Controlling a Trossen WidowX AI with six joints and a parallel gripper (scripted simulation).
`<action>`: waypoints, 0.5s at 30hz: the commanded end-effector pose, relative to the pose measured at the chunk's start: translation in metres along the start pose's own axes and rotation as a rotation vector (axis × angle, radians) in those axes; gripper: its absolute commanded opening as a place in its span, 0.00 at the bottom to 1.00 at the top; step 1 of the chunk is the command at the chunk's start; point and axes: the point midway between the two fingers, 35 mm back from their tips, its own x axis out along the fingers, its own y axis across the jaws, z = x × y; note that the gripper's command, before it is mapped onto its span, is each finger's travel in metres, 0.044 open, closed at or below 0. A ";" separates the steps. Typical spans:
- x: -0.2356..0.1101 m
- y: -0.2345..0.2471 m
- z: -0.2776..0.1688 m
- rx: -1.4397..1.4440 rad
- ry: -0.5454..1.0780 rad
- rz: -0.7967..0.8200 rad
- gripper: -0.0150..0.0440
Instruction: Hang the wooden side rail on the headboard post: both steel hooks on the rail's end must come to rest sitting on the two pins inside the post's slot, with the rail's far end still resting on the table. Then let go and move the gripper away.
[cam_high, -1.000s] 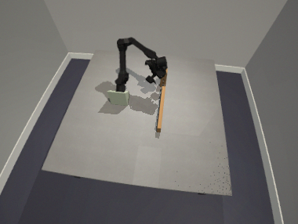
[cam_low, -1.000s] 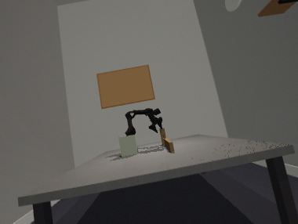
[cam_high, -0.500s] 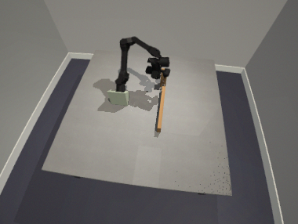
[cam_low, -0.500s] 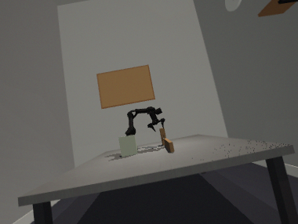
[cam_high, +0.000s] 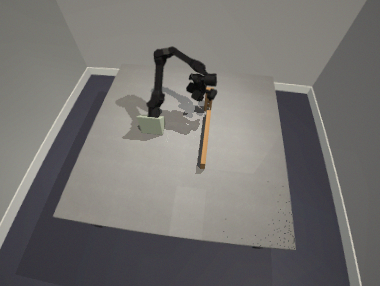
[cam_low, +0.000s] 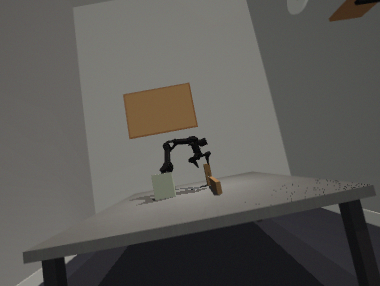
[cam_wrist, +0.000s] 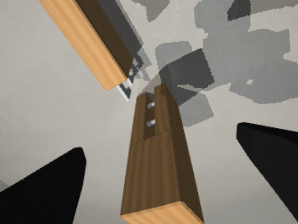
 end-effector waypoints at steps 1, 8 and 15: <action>0.001 -0.001 -0.001 0.007 0.003 -0.005 1.00; 0.001 -0.001 -0.001 0.007 0.003 -0.005 1.00; 0.009 0.038 0.025 -0.193 -0.126 -0.064 1.00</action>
